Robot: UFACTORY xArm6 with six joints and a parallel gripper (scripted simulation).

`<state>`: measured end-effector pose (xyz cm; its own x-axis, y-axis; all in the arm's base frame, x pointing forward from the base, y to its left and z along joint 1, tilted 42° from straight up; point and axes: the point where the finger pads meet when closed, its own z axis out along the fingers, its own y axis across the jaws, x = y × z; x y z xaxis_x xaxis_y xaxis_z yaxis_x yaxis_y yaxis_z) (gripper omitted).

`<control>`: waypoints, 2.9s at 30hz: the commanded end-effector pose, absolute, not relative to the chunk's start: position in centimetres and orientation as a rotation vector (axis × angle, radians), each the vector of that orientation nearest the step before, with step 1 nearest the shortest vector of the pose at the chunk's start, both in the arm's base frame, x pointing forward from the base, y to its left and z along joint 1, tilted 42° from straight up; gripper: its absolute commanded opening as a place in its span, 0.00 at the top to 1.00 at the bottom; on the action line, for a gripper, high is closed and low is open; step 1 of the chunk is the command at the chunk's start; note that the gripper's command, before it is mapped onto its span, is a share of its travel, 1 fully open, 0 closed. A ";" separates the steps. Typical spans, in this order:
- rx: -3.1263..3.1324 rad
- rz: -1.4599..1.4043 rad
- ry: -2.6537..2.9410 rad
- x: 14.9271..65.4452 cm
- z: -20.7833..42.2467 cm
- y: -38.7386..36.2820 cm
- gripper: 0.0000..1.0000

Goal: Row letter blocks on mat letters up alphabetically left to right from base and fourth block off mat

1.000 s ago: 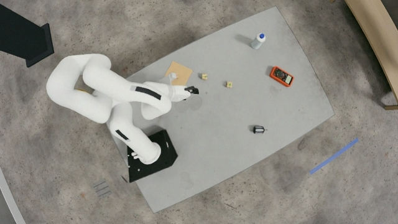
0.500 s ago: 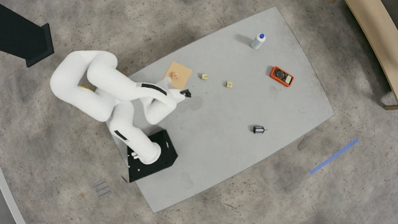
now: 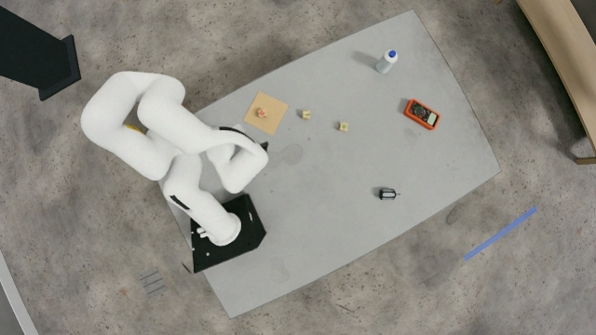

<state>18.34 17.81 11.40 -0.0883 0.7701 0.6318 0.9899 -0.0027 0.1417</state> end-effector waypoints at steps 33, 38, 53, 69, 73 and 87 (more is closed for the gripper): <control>-1.664 -0.687 -1.913 13.6 11.9 16.9 0.00; -1.664 -0.687 -1.913 13.6 11.9 16.9 0.00; -1.664 -0.687 -1.913 13.6 11.9 16.9 0.00; -1.667 -0.691 -1.914 19.9 13.1 16.0 0.00; -1.669 -0.692 -1.914 22.9 13.6 15.8 0.00; -1.669 -0.695 -1.914 32.0 14.3 16.1 0.00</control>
